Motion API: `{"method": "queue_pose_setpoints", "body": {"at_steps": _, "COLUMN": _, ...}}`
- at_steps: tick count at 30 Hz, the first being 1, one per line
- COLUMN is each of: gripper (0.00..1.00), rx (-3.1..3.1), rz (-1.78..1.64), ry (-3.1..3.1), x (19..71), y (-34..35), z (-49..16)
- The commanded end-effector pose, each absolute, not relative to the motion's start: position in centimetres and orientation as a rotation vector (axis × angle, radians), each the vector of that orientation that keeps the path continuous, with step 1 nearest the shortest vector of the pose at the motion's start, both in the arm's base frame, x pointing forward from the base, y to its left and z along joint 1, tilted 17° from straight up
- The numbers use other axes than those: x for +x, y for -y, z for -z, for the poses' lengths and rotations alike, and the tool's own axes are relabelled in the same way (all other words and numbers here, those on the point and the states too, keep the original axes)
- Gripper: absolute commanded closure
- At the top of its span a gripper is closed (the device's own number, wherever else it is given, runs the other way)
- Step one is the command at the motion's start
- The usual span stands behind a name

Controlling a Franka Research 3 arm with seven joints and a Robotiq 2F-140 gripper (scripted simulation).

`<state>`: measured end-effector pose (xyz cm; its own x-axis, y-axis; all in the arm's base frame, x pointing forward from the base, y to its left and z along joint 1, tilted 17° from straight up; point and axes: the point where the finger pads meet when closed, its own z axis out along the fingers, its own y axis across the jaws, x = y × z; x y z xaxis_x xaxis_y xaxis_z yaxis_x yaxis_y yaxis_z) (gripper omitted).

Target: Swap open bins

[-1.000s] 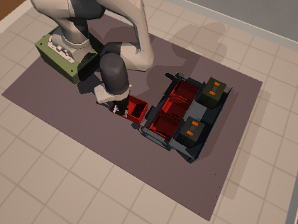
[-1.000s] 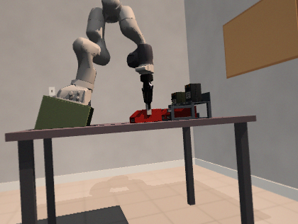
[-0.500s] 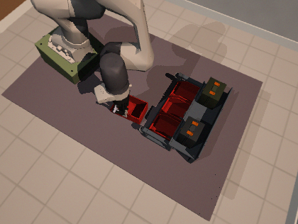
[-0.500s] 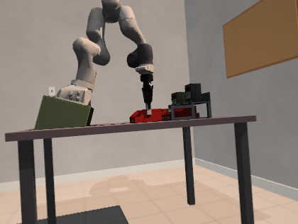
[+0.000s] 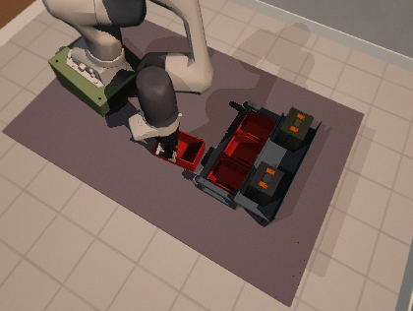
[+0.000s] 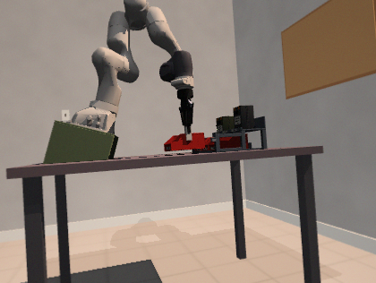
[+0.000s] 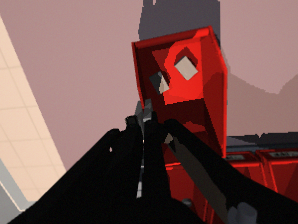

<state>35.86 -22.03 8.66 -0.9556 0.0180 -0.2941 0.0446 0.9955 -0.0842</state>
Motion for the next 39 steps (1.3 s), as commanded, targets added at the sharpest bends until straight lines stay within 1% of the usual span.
{"method": "queue_pose_setpoints", "body": {"at_steps": 1, "gripper": 1.0, "rx": 0.056, "rz": 0.105, "ry": -2.849, "x": 35.5, "y": 21.6, "z": -9.3}}
{"method": "queue_pose_setpoints", "body": {"at_steps": 22, "gripper": 1.0, "rx": 0.056, "rz": 0.105, "ry": -2.849, "x": 34.0, "y": 21.2, "z": -14.1}}
{"method": "queue_pose_setpoints", "body": {"at_steps": 39, "gripper": 1.0, "rx": 0.056, "rz": 0.105, "ry": -2.849, "x": 33.8, "y": 21.1, "z": -14.8}}
